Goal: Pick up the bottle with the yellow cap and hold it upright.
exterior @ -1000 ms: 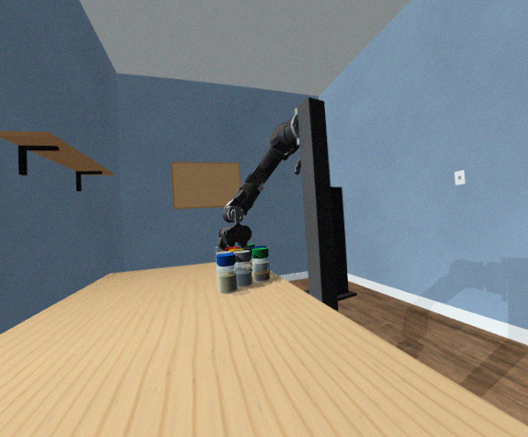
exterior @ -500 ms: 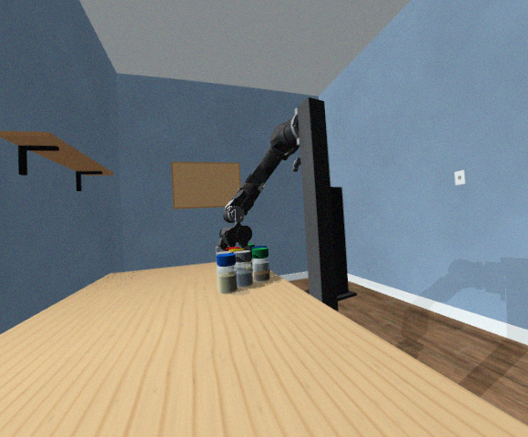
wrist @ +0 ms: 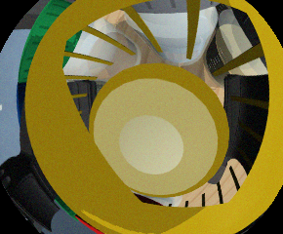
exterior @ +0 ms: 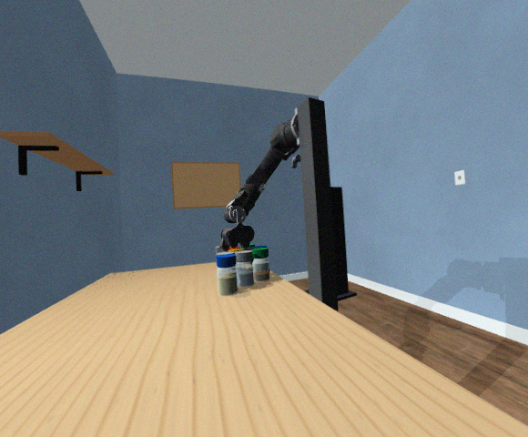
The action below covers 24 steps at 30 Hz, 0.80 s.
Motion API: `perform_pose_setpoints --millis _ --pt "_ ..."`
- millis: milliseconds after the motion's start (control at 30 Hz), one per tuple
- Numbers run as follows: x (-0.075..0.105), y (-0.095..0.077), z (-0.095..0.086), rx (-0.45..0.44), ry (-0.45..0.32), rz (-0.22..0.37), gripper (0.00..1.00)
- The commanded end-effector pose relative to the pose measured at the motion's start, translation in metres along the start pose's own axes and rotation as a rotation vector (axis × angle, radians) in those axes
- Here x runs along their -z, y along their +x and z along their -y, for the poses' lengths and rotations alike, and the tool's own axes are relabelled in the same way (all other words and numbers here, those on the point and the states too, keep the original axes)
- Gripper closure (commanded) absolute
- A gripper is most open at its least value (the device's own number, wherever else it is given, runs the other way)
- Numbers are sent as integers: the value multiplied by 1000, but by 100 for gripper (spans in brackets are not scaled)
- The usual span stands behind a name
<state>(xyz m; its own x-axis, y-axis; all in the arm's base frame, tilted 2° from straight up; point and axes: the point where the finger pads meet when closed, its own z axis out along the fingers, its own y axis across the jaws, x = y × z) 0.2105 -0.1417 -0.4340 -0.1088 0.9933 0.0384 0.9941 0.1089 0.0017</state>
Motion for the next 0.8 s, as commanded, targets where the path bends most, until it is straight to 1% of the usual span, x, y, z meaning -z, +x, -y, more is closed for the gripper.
perform_pose_setpoints --millis 0,67,367,767 --pt "1 2 0 6 3 -5 55" --pt "1 1 -1 0 -3 -1 55" --pt "2 5 -4 3 -4 2 55" --pt "2 4 -4 0 -8 6 55"
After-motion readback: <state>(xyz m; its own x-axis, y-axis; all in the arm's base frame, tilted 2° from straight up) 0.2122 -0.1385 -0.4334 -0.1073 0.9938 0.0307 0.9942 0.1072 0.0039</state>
